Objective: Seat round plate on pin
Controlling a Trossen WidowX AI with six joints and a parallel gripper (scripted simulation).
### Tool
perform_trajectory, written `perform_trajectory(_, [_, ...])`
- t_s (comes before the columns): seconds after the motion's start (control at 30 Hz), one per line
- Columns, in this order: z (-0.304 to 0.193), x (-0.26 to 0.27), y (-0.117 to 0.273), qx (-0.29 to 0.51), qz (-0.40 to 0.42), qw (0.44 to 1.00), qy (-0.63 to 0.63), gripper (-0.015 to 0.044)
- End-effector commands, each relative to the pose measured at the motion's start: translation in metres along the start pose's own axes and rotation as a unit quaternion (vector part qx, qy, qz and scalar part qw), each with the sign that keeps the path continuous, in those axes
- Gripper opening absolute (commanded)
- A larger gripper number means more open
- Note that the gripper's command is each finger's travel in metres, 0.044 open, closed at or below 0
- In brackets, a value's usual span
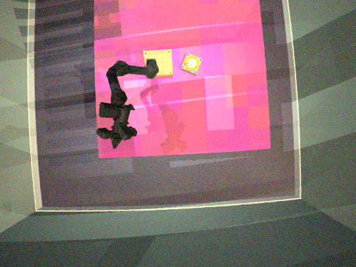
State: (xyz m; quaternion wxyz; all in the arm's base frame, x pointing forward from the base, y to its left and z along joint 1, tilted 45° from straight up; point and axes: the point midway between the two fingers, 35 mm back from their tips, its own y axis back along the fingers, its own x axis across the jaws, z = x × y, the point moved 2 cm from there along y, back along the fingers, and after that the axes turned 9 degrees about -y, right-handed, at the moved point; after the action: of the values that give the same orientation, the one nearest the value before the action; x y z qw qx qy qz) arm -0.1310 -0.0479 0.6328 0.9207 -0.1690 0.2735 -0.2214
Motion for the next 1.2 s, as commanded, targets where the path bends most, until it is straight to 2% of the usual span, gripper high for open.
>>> perform_trajectory(0.0, [0.019,0.05,-0.011,-0.03,0.057,0.998,0.01,0.0])
perform_trajectory(0.1, [0.041,0.114,-0.014,-0.064,0.132,0.989,0.014,0.0])
perform_trajectory(0.23, [0.058,0.168,-0.008,-0.082,0.193,0.978,0.007,0.0])
perform_trajectory(0.3, [0.072,0.211,0.006,-0.11,0.249,0.962,-0.003,0.0])
perform_trajectory(0.5, [0.087,0.301,0.044,-0.114,0.355,0.928,-0.006,0.0])
perform_trajectory(0.63, [0.089,0.37,0.09,-0.103,0.438,0.893,-0.001,0.0])
perform_trajectory(0.77, [0.083,0.416,0.132,-0.087,0.497,0.863,0.009,0.0])
perform_trajectory(0.83, [0.074,0.446,0.168,-0.075,0.538,0.839,0.022,0.0])
perform_trajectory(1.0, [0.045,0.491,0.244,-0.046,0.607,0.791,0.06,0.0])
perform_trajectory(1.03, [0.042,0.494,0.249,-0.043,0.611,0.788,0.062,0.0])
perform_trajectory(1.17, [0.001,0.523,0.315,-0.002,0.656,0.748,0.105,0.0])
